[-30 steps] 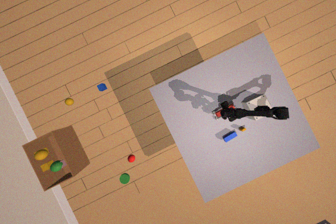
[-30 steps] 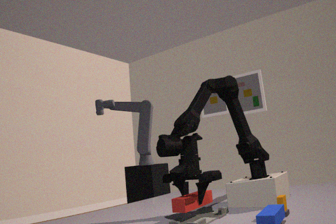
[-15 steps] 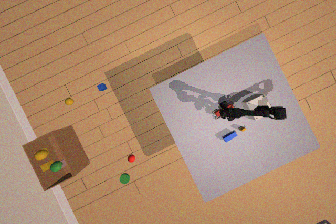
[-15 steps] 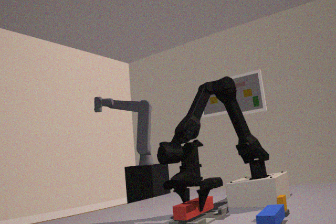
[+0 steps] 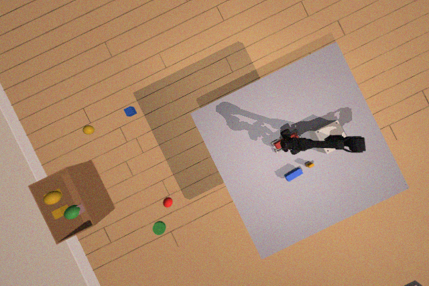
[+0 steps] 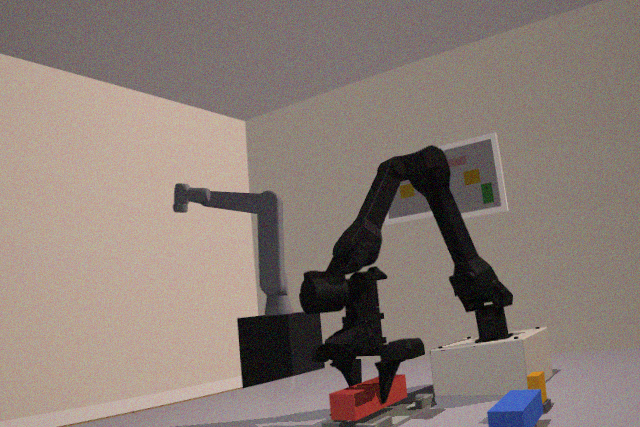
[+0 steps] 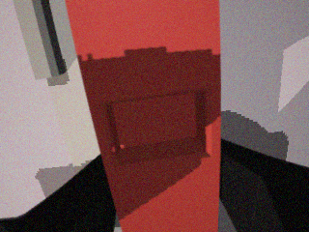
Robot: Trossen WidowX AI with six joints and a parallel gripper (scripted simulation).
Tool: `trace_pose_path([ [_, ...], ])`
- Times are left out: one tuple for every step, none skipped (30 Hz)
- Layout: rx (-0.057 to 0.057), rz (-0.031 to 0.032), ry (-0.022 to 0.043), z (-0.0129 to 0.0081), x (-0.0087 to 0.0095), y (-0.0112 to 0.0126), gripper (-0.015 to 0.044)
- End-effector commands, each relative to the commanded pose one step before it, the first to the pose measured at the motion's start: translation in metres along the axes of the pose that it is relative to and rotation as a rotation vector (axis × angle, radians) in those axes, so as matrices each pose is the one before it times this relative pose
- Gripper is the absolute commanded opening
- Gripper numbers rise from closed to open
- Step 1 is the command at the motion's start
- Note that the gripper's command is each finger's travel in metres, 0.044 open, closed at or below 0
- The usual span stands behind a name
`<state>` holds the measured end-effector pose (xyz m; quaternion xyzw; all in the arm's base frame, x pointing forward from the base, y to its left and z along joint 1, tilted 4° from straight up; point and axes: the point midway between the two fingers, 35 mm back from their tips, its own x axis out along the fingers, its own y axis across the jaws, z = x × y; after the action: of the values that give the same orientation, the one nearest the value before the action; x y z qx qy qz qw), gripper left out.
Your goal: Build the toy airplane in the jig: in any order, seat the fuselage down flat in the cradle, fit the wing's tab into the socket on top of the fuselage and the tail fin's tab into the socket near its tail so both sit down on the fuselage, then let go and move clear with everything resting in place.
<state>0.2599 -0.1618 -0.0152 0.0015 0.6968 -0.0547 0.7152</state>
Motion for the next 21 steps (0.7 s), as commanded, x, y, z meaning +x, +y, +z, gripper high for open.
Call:
trace_pose_path([
  [0.0001,-0.00067,-0.00136,0.00032,-0.00041,-0.00018,0.0163],
  [0.0,0.0,0.0,0.0,0.0,0.0,0.019],
  [0.0,0.0,0.0,0.0,0.0,0.0,0.0216],
  [0.0,0.0,0.0,0.0,0.0,0.0,0.0242],
  [0.0,0.0,0.0,0.0,0.0,0.0,0.0268],
  [0.0,0.0,0.0,0.0,0.0,0.0,0.0295],
  [0.0,0.0,0.0,0.0,0.0,0.0,0.0321],
  [0.0,0.0,0.0,0.0,0.0,0.0,0.0347],
  [0.0,0.0,0.0,0.0,0.0,0.0,0.0373],
  [0.0,0.0,0.0,0.0,0.0,0.0,0.04],
  [0.0,0.0,0.0,0.0,0.0,0.0,0.0426],
  [0.0,0.0,0.0,0.0,0.0,0.0,0.044],
  [0.0,0.0,0.0,0.0,0.0,0.0,0.044],
  [0.0,0.0,0.0,0.0,0.0,0.0,0.044],
  [0.0,0.0,0.0,0.0,0.0,0.0,0.044],
  [0.0,0.0,0.0,0.0,0.0,0.0,0.044],
  [-0.0001,-0.00001,0.0001,0.00053,-0.00268,-0.00023,0.044],
  [-0.0004,-0.00003,0.00032,0.00143,-0.00813,-0.00061,0.044],
  [-0.0007,-0.00002,0.00057,0.00184,-0.01382,-0.00077,0.044],
  [-0.0009,0.00001,0.00081,0.00132,-0.01775,-0.00051,0.044],
  [-0.0009,0.00005,0.00091,0.00019,-0.01819,0.0,0.044],
])
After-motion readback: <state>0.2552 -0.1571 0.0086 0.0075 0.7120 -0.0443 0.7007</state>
